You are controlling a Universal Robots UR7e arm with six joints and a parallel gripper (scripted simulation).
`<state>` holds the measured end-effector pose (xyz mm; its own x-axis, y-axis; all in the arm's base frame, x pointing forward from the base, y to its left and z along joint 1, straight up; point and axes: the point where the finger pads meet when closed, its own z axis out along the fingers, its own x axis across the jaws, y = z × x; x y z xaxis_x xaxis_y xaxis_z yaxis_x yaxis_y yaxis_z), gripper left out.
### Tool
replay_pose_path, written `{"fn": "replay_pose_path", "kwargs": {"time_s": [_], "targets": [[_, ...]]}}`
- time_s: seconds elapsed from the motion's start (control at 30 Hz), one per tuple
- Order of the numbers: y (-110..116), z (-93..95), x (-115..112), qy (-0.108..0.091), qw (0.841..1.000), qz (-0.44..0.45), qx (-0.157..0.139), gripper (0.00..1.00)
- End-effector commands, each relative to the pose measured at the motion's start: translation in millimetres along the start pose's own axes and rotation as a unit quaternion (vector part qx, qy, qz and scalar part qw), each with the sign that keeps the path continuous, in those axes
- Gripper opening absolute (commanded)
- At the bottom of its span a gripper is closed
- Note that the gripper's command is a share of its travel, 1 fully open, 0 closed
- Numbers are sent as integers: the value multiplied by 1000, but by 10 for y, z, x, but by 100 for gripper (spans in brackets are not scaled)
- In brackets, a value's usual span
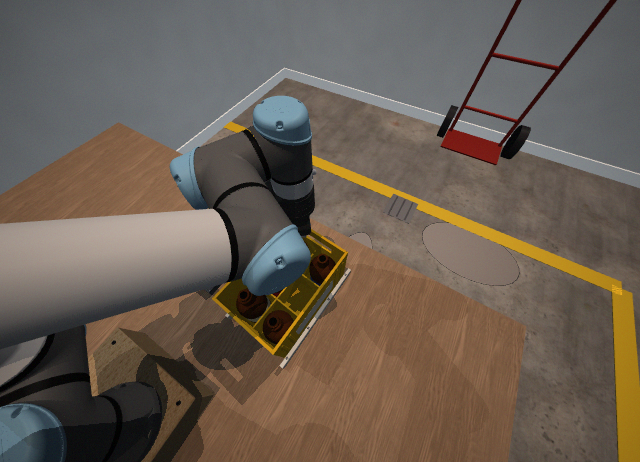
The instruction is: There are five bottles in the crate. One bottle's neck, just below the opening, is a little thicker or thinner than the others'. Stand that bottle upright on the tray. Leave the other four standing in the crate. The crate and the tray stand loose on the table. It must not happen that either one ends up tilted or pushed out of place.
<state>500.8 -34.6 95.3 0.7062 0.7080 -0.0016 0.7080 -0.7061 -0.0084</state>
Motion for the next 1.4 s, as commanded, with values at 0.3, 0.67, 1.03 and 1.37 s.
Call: {"fn": "replay_pose_path", "kwargs": {"time_s": [0.3,0.67,1.03,1.37], "targets": [[4,-6,2,0,1000,0,-1,100],[4,8,2,0,1000,0,-1,100],[4,66,2,0,1000,0,-1,100],[4,151,2,0,1000,0,-1,100]]}}
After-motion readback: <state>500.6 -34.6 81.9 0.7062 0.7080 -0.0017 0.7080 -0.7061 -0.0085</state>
